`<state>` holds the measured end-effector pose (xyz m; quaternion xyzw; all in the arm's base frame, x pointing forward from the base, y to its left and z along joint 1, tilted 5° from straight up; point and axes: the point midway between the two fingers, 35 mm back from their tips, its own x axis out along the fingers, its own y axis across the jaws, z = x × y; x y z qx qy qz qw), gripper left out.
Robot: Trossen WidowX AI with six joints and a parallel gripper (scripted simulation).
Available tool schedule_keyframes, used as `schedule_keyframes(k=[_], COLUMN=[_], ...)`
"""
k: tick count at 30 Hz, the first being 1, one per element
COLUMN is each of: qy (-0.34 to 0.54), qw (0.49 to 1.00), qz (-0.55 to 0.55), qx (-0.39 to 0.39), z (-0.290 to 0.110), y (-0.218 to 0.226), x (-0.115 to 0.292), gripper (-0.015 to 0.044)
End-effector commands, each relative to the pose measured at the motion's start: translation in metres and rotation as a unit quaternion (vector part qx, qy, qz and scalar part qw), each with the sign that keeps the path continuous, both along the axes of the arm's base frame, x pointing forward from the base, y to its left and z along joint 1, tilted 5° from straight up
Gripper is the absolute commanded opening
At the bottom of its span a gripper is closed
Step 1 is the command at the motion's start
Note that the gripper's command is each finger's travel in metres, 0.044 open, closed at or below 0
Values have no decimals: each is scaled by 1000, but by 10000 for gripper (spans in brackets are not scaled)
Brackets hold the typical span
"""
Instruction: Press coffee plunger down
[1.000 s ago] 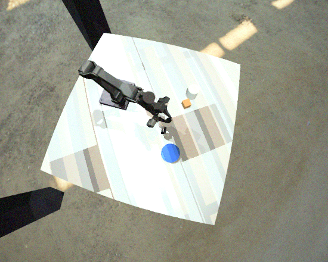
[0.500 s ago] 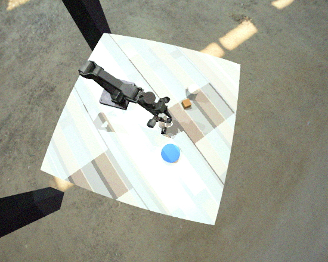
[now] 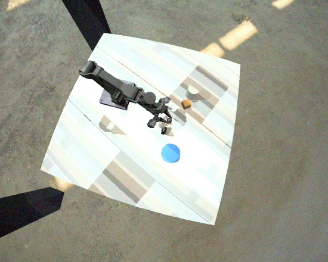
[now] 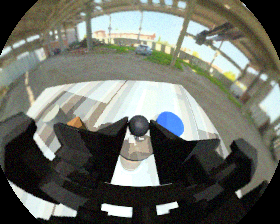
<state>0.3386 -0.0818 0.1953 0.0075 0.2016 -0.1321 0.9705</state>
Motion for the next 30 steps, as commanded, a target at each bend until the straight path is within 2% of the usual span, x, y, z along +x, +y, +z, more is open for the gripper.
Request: schedule_keyframes(k=[1,30], qy=[13,13], qw=[1000,1000], qz=[1,1], qx=[0,0], z=[-8,-8], y=[0,-1], x=[0,3], gripper=[121,121])
